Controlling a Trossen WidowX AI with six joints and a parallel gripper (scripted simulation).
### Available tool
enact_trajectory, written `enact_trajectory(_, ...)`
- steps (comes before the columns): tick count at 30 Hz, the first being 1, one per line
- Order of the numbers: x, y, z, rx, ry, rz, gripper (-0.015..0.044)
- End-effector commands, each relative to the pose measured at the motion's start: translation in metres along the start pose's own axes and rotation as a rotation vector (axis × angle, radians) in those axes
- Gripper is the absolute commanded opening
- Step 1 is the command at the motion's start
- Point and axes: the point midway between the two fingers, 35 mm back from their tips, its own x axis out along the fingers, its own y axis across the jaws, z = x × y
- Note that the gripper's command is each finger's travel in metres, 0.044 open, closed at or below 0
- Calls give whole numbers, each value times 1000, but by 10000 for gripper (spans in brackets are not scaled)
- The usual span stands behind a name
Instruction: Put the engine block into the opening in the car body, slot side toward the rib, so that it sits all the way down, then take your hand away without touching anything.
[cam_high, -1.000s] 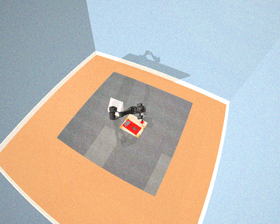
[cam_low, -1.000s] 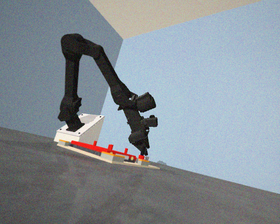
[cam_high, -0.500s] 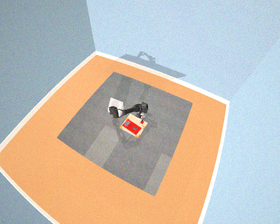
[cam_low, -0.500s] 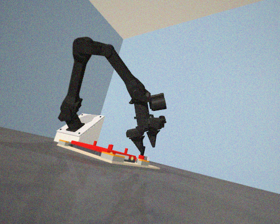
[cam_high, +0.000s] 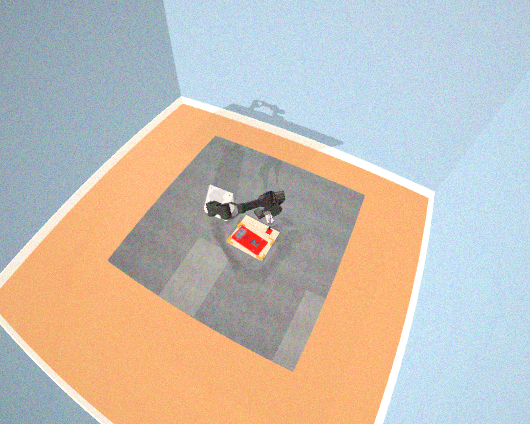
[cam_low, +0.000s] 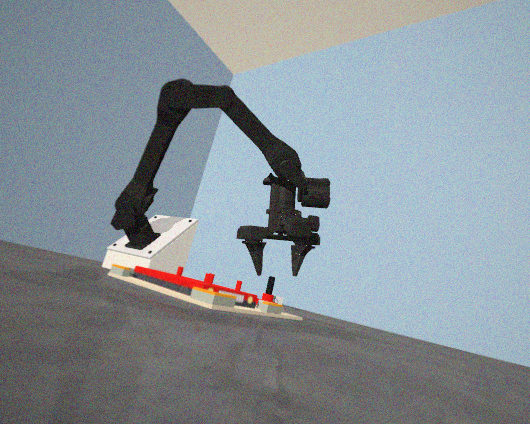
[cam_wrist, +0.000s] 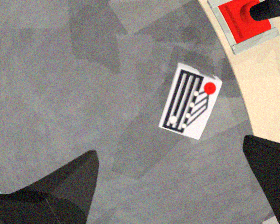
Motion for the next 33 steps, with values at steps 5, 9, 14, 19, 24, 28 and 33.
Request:
enact_trajectory(5,-17,-3,5,228,-33,-128,440)
enact_trajectory(9,-26,-5,8,333,-63,-183,440)
enact_trajectory(14,-27,-6,9,350,-69,-191,440)
enact_trajectory(19,-26,2,11,350,-69,-191,440)
enact_trajectory(24,6,-6,13,350,-71,-192,440)
enact_trajectory(28,8,-6,13,350,-71,-192,440)
enact_trajectory(33,23,-9,13,350,-71,-192,440)
